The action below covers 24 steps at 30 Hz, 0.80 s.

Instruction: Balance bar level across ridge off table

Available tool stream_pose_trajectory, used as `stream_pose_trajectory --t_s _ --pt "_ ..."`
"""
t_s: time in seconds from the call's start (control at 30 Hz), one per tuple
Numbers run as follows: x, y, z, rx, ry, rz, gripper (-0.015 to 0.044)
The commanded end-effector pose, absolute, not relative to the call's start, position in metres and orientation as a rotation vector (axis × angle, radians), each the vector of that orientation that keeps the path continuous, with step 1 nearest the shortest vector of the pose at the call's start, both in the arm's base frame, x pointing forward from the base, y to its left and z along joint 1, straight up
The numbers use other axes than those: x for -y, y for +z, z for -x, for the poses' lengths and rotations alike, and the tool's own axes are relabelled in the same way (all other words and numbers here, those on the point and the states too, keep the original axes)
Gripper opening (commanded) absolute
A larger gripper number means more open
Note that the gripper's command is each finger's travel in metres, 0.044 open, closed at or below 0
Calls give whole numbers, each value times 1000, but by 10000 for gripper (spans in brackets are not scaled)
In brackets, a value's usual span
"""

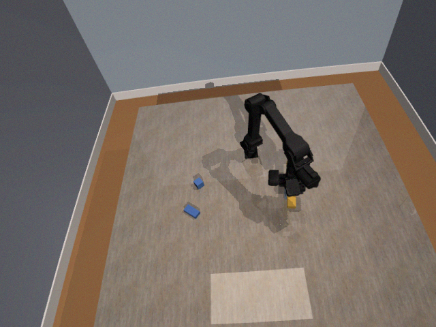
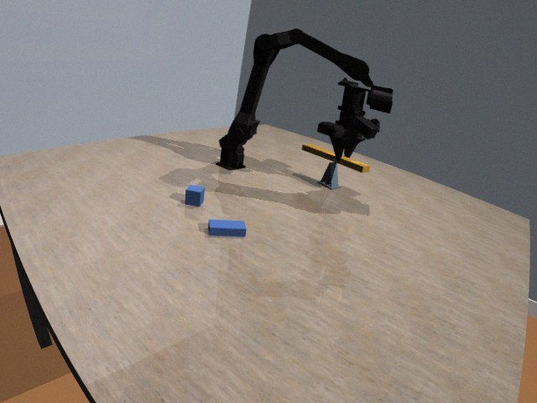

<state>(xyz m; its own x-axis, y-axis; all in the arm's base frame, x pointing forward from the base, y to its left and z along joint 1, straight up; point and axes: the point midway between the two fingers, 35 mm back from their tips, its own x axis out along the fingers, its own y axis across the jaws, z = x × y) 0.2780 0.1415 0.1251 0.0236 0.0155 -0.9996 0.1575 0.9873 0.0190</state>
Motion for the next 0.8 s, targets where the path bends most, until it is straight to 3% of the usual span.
stream_pose_trajectory --t_s 0.0,0.77 --pt "-141 124 -278 -1543 -115 -138 0" --pt "-141 122 -278 -1543 -115 -138 0"
